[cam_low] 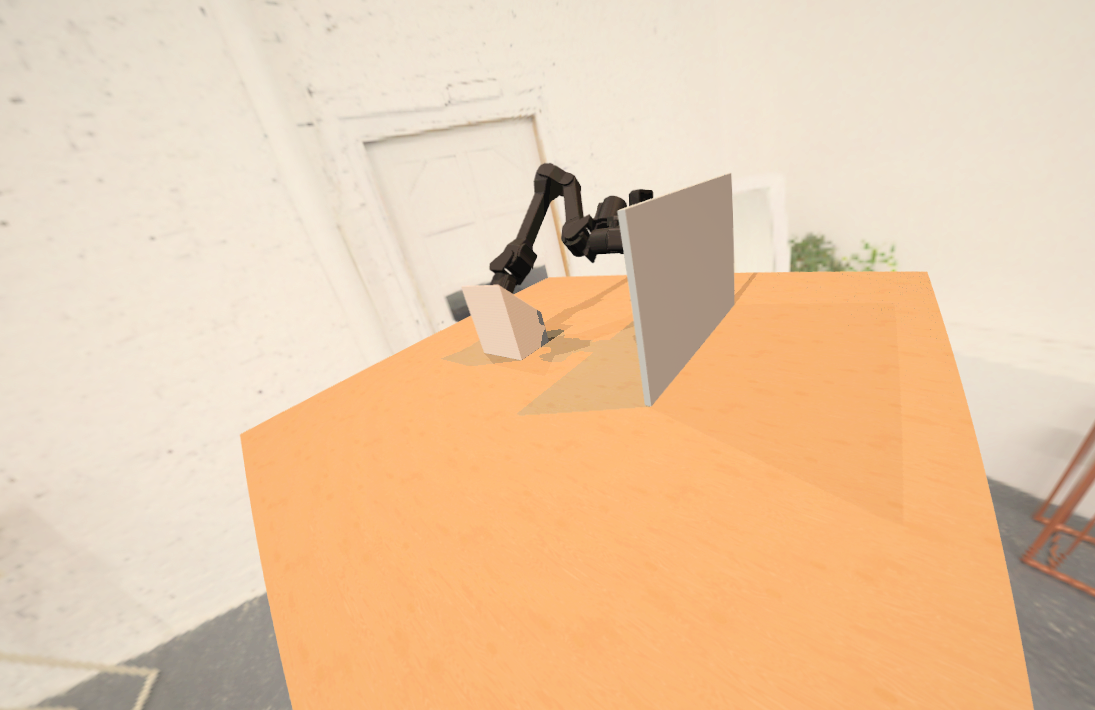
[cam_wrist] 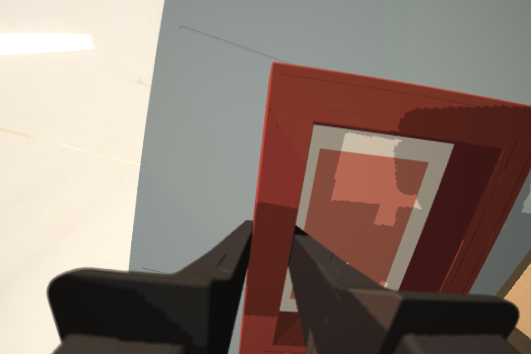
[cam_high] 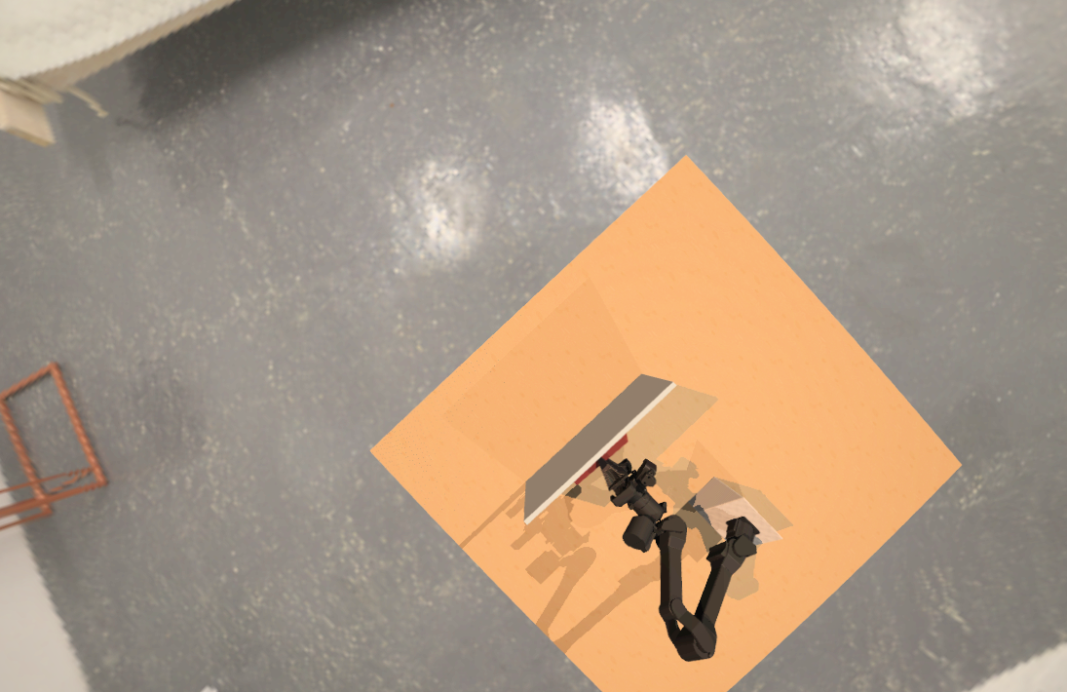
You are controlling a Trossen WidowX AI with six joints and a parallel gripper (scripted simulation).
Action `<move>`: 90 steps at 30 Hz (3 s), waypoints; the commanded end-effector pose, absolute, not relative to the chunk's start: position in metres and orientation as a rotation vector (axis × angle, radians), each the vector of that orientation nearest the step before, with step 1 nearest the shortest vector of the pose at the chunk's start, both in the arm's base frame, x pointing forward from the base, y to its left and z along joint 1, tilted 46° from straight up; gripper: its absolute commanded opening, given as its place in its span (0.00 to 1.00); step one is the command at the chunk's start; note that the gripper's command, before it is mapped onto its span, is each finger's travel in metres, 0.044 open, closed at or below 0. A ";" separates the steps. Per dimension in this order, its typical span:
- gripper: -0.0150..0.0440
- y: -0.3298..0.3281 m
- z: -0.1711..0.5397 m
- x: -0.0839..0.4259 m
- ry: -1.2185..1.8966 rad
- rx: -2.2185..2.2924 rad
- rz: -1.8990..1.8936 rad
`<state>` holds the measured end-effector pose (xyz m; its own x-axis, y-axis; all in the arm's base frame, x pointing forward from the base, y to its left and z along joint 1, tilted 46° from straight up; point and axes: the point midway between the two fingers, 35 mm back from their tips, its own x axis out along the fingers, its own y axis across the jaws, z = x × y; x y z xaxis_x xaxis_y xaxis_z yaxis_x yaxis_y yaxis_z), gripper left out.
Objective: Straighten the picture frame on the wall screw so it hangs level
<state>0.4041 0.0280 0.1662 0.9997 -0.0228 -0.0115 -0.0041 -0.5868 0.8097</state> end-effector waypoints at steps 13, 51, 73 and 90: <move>0.25 0.025 0.170 0.405 -0.043 2.200 -0.016; 0.25 0.020 0.166 0.405 -0.043 2.200 -0.016; 0.25 0.019 0.164 0.405 -0.043 2.200 -0.016; 0.25 0.019 0.165 0.405 -0.043 2.199 -0.016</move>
<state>0.4046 0.0224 0.1628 0.9997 -0.0259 -0.0032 -0.0126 -0.5877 0.8090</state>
